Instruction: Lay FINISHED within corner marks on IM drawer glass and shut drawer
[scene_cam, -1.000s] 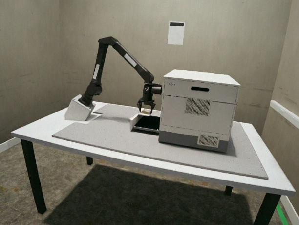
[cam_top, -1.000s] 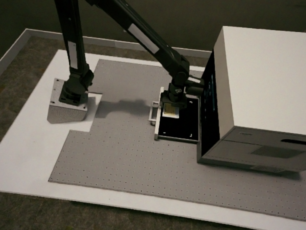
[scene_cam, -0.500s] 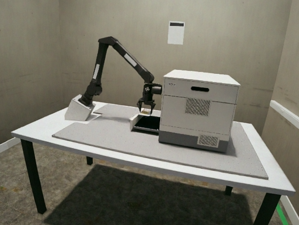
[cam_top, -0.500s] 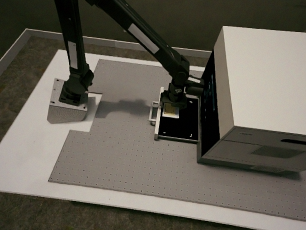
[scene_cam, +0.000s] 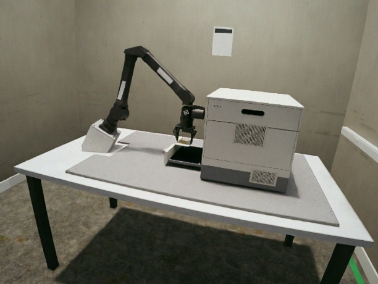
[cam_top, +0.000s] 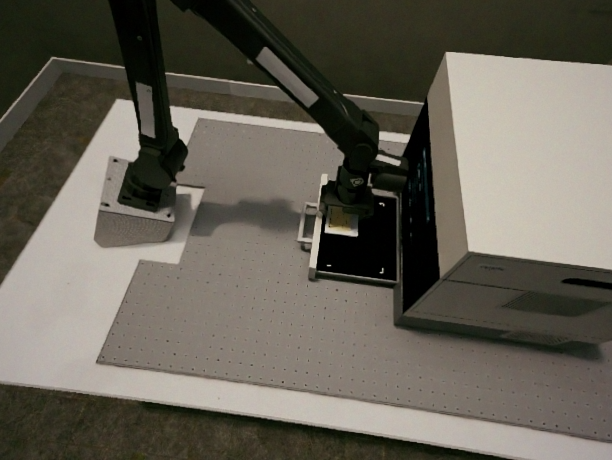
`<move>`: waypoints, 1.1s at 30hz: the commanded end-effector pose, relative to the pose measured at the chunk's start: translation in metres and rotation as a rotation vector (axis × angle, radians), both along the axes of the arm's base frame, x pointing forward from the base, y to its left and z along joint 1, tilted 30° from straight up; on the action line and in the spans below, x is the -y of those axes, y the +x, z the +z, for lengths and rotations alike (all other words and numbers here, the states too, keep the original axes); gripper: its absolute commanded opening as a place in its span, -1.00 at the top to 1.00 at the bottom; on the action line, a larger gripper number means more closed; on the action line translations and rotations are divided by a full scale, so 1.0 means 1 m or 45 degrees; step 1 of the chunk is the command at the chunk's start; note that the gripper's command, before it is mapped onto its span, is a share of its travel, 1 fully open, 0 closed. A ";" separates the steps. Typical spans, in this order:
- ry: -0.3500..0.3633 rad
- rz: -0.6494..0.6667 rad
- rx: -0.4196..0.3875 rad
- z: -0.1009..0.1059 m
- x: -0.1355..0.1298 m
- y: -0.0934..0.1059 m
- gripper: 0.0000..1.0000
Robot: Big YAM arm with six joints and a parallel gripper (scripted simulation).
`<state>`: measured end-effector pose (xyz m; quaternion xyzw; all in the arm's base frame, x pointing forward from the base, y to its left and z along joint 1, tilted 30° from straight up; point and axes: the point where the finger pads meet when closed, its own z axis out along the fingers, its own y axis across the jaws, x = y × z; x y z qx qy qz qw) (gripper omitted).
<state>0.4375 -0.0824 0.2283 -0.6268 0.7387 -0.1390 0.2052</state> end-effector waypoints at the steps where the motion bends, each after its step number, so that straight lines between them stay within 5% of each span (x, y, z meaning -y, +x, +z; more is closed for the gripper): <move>1: -0.026 -0.005 0.112 0.039 0.003 0.018 -0.56; 33: -0.015 -0.002 0.078 0.012 0.003 0.052 -0.56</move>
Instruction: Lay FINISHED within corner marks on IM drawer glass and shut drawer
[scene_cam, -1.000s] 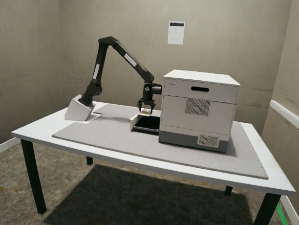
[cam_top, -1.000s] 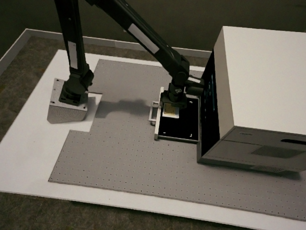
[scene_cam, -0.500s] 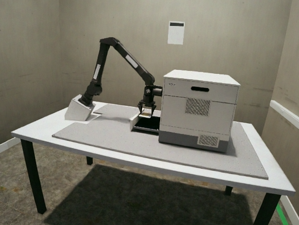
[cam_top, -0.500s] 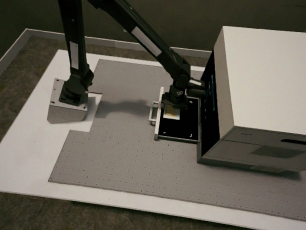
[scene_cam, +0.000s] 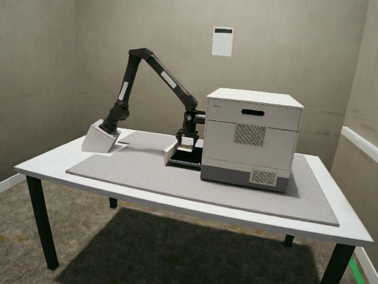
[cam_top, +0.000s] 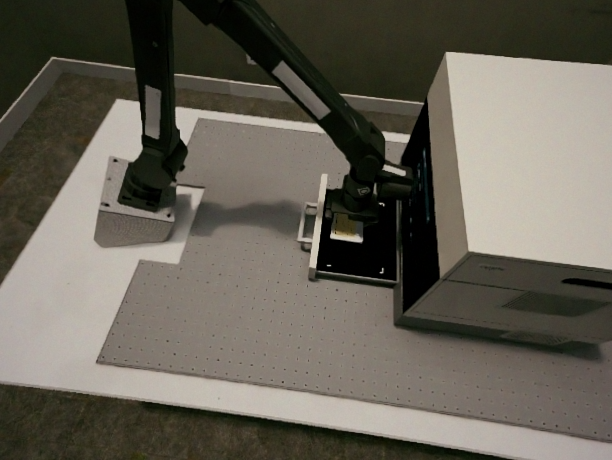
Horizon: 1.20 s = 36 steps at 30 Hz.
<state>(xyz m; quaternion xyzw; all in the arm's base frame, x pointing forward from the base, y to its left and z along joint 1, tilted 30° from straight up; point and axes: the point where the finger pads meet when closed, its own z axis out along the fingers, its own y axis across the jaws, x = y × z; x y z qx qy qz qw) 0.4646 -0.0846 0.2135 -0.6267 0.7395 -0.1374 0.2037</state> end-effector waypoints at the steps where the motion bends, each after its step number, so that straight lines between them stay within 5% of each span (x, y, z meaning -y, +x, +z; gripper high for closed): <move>1: -0.015 0.002 0.084 0.026 0.000 0.027 -0.56; 23: -0.016 -0.001 0.083 0.014 0.003 0.049 -0.56; 36: -0.023 -0.002 0.114 0.027 0.003 0.046 -0.56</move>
